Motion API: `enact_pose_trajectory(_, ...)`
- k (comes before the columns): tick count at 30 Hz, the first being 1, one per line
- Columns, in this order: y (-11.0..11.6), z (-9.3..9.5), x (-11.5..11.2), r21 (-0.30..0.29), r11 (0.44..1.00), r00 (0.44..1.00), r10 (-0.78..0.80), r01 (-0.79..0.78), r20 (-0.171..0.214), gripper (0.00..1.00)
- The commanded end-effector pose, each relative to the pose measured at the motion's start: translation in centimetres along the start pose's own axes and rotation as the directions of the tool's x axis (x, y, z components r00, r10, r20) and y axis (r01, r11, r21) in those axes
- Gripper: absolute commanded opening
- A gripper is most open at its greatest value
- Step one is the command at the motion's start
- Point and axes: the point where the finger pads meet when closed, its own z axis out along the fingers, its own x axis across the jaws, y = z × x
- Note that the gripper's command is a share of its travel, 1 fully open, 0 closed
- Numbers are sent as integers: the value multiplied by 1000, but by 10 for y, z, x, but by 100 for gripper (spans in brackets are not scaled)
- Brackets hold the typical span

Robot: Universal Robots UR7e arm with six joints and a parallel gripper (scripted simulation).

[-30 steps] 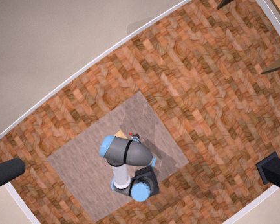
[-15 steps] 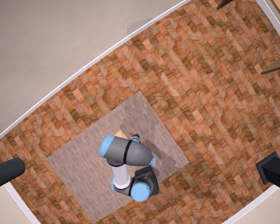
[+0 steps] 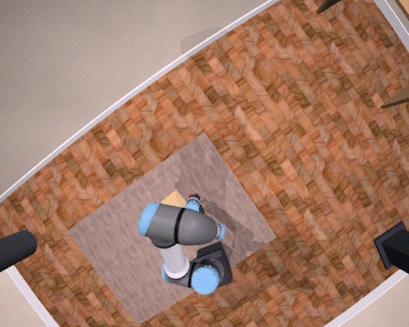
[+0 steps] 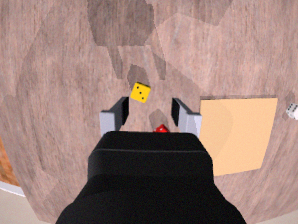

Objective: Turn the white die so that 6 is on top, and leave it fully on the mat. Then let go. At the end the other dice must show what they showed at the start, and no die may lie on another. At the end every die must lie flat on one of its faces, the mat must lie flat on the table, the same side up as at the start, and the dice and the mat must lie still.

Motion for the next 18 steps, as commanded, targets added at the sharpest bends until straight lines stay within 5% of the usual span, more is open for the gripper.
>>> enact_pose_trajectory(1, 23, 0, 11, 2, 1000, 1000, 0, 0, 1, 100)
enact_pose_trajectory(18, 39, 0, 19, 2, 1000, 1000, 0, 0, 1, 100)
